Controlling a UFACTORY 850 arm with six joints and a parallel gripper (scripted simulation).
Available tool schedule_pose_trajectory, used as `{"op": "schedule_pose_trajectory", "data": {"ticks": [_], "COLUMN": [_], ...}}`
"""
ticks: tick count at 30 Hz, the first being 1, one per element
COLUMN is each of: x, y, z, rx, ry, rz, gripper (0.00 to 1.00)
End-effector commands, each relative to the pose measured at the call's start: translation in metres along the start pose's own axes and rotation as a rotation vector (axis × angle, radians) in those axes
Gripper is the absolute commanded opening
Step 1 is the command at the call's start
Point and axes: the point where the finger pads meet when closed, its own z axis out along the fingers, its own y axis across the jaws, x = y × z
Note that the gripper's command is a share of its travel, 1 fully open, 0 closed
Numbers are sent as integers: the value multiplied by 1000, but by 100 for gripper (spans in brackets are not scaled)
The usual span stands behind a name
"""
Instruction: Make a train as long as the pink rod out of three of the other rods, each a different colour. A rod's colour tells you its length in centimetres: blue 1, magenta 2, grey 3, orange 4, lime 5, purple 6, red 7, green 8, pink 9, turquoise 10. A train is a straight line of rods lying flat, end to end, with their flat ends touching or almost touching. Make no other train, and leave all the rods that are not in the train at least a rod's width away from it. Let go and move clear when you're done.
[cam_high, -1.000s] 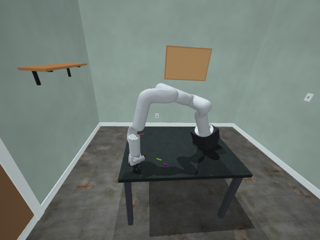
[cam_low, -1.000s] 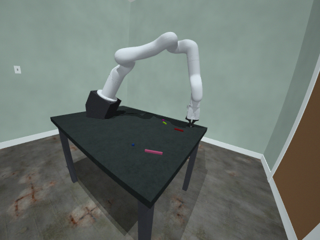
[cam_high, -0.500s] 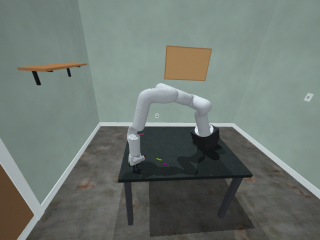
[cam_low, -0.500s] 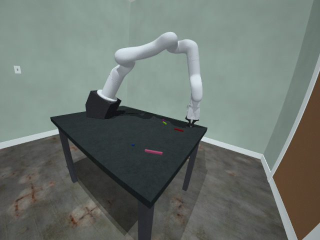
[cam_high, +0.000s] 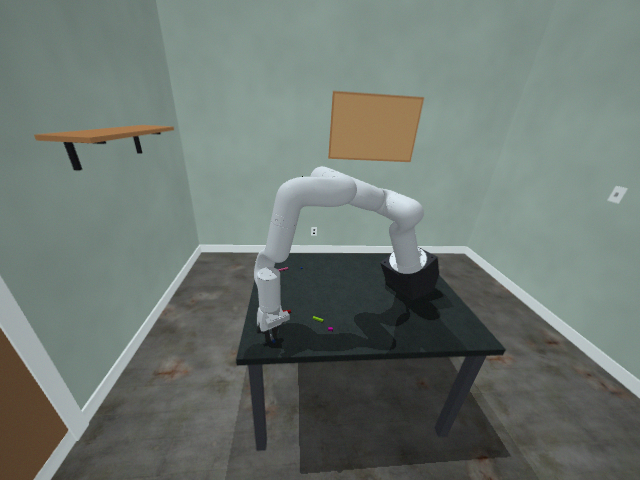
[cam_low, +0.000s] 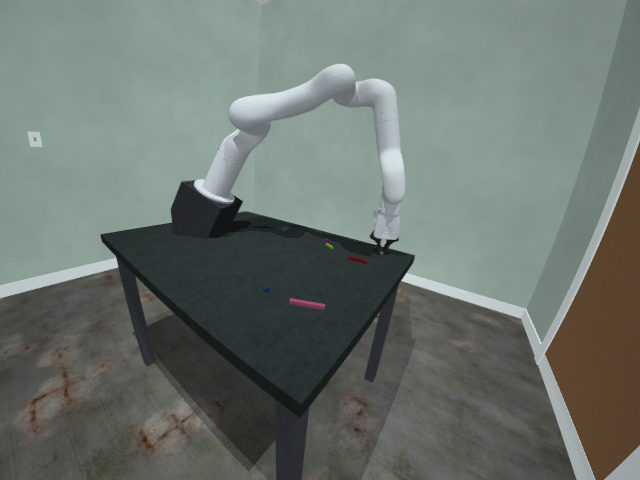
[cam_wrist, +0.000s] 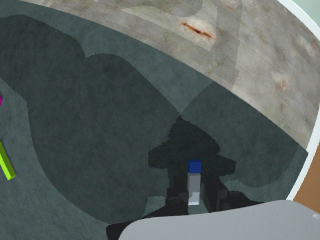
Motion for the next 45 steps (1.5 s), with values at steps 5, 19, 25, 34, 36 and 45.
{"op": "schedule_pose_trajectory", "data": {"ticks": [5,19,25,34,36,45], "x": [0,0,0,0,0,0], "y": [1,1,1,1,1,1], "z": [-2,-51,-76,-91,-91,-91], "rx": [-2,-2,-2,-2,-2,-2], "ry": [0,0,0,0,0,0], "rz": [0,0,0,0,0,0], "gripper": [24,24,24,24,100,100]}}
